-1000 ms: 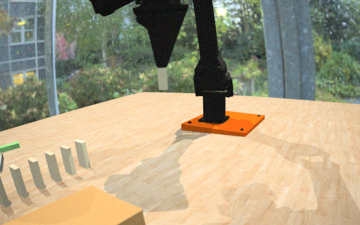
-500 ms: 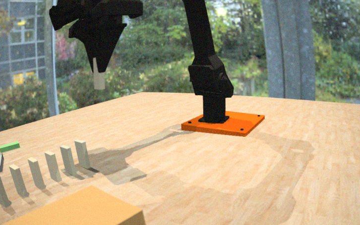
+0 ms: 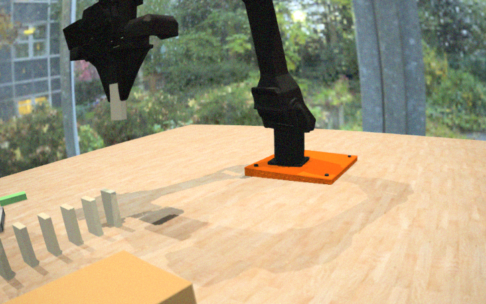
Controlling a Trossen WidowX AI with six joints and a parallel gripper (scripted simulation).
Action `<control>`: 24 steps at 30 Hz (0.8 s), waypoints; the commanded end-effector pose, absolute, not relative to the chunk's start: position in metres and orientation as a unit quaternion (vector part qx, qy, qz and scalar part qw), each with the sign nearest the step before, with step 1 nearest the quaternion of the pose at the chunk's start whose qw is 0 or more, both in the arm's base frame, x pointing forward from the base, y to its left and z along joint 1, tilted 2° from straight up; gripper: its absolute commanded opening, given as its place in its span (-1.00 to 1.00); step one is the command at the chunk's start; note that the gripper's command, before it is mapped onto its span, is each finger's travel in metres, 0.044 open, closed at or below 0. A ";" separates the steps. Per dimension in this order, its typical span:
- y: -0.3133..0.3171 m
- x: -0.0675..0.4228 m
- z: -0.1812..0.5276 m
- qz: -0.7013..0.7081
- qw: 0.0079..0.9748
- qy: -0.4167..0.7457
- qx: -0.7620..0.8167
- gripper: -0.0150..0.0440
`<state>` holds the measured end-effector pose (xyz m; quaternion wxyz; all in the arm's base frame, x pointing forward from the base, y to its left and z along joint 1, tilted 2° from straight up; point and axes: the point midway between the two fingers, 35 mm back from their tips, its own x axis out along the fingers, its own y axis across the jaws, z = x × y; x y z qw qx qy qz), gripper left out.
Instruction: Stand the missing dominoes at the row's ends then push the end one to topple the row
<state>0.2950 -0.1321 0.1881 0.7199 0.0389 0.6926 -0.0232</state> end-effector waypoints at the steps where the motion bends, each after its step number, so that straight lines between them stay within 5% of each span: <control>1: -0.132 0.295 0.180 -0.018 0.718 0.695 0.037 -0.13; 24: -0.132 0.302 0.083 -0.018 0.718 0.695 0.037 -0.13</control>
